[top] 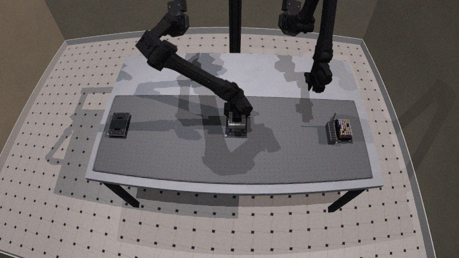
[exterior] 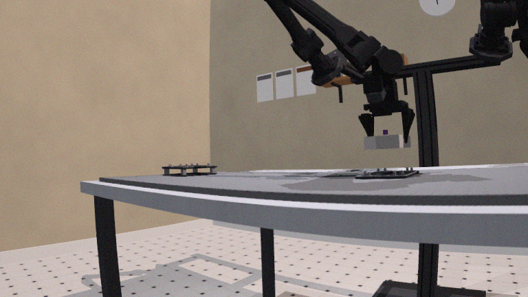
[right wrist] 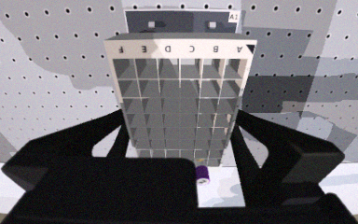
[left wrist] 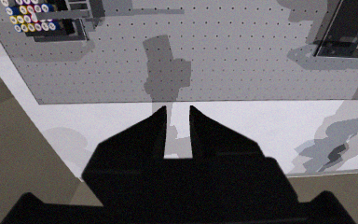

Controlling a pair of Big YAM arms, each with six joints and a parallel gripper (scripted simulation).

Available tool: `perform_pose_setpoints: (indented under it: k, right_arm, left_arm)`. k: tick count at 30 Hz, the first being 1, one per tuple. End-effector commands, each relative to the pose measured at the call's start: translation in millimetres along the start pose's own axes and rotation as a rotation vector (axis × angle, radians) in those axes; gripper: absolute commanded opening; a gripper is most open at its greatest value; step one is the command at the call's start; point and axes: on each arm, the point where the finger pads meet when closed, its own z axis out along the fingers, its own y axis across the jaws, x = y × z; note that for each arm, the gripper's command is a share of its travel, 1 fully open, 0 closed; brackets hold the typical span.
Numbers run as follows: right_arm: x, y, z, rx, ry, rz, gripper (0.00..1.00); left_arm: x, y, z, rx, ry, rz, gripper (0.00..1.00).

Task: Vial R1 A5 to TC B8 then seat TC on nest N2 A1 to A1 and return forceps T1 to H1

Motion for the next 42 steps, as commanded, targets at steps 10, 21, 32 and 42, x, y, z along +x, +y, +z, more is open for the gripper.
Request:
perform_pose_setpoints:
  k: [10, 21, 32, 42]
  right_arm:
    - [-5.7, 3.5, -5.6, -0.009, -0.011, 0.011, 0.00]
    - [-5.7, 3.5, -5.6, -0.009, -0.011, 0.011, 0.00]
    - [-5.7, 3.5, -5.6, -0.009, -0.011, 0.011, 0.00]
    - [-17.4, -34.2, -4.1, 0.000, -0.011, -0.024, 0.00]
  left_arm:
    - [-6.8, 3.0, -1.9, -0.006, -0.012, -0.015, 0.23]
    - [-6.8, 3.0, -1.9, -0.006, -0.012, -0.015, 0.23]
    - [-6.8, 3.0, -1.9, -0.006, -0.012, -0.015, 0.23]
    - [-6.8, 3.0, -1.9, -0.006, -0.012, -0.015, 0.23]
